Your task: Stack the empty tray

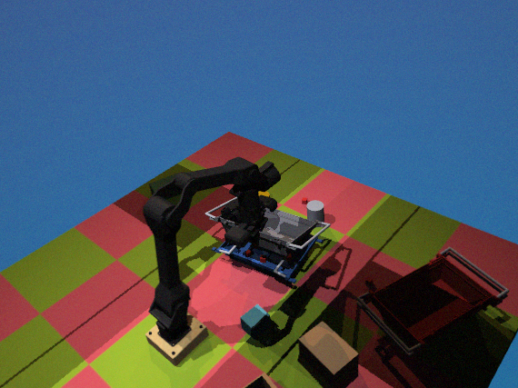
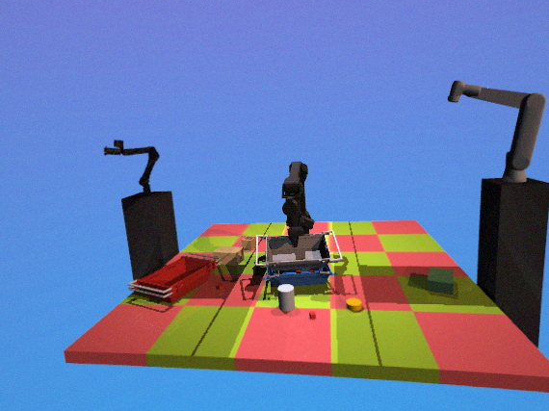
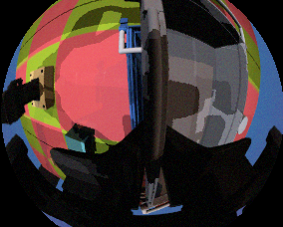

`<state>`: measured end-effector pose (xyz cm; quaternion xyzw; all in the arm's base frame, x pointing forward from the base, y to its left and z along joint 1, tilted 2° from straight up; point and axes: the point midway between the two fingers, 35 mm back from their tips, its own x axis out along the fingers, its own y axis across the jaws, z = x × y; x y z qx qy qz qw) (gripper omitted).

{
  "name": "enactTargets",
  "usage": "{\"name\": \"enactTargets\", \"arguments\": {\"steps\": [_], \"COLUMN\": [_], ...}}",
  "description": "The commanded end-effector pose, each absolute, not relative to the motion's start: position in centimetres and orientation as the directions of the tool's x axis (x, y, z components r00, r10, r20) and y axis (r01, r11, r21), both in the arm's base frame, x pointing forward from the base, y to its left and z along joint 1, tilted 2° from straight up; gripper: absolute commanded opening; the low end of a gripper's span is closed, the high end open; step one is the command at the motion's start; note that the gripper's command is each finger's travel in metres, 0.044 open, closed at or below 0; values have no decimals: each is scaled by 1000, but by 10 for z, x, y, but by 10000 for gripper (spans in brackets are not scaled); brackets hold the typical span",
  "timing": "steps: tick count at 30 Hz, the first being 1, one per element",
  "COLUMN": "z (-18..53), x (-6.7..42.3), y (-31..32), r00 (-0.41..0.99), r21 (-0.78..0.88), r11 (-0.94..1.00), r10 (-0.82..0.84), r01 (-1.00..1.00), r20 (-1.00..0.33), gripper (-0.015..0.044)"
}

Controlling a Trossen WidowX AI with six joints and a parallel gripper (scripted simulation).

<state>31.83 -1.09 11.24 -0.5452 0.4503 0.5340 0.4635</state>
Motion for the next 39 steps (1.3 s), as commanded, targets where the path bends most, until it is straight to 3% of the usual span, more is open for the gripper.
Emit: {"name": "enactTargets", "arguments": {"steps": [1, 39], "z": [107, 92], "x": [314, 308], "y": [-12, -13], "r00": [3, 3], "r21": [-3, -3], "r11": [-167, -167], "r10": [-2, -2], "r01": [-986, -986], "r20": [-1000, -1000], "gripper": [0, 0]}}
